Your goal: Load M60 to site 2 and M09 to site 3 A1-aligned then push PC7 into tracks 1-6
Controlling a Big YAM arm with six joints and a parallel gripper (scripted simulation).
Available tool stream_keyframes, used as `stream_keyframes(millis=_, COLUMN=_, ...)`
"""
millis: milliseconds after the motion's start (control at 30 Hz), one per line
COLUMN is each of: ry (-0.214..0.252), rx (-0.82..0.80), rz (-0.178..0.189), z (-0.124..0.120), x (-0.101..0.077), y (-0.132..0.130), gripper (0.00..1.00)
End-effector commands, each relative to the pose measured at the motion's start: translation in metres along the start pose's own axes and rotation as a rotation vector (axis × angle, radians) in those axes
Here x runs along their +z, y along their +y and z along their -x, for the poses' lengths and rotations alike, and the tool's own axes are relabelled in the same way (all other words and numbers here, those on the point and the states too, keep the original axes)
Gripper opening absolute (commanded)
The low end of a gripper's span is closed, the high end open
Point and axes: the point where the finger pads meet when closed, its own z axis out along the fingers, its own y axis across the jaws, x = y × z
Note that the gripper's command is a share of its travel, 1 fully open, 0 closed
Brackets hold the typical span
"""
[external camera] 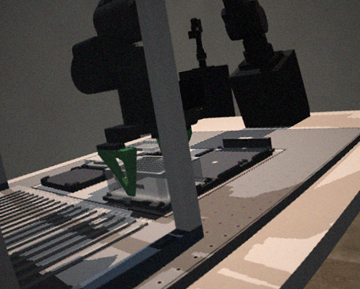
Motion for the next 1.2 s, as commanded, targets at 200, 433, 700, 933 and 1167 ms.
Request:
stream_keyframes(millis=200, ry=-0.005, rx=0.001, rz=-0.015, z=-0.006, x=0.003, y=-0.01, gripper=0.96)
stream_keyframes(millis=433, ry=-0.005, rx=0.001, rz=-0.014, z=-0.006, x=0.003, y=-0.01, gripper=0.96)
stream_keyframes(millis=700, ry=-0.01, rx=0.003, rz=-0.034, z=-0.005, x=-0.028, y=-0.013, gripper=0.96)
stream_keyframes(millis=933, ry=-0.013, rx=0.002, rz=-0.04, z=-0.001, x=-0.047, y=-0.015, gripper=0.96)
stream_keyframes(millis=1167, ry=-0.019, rx=0.003, rz=-0.054, z=0.006, x=-0.075, y=-0.02, gripper=0.96)
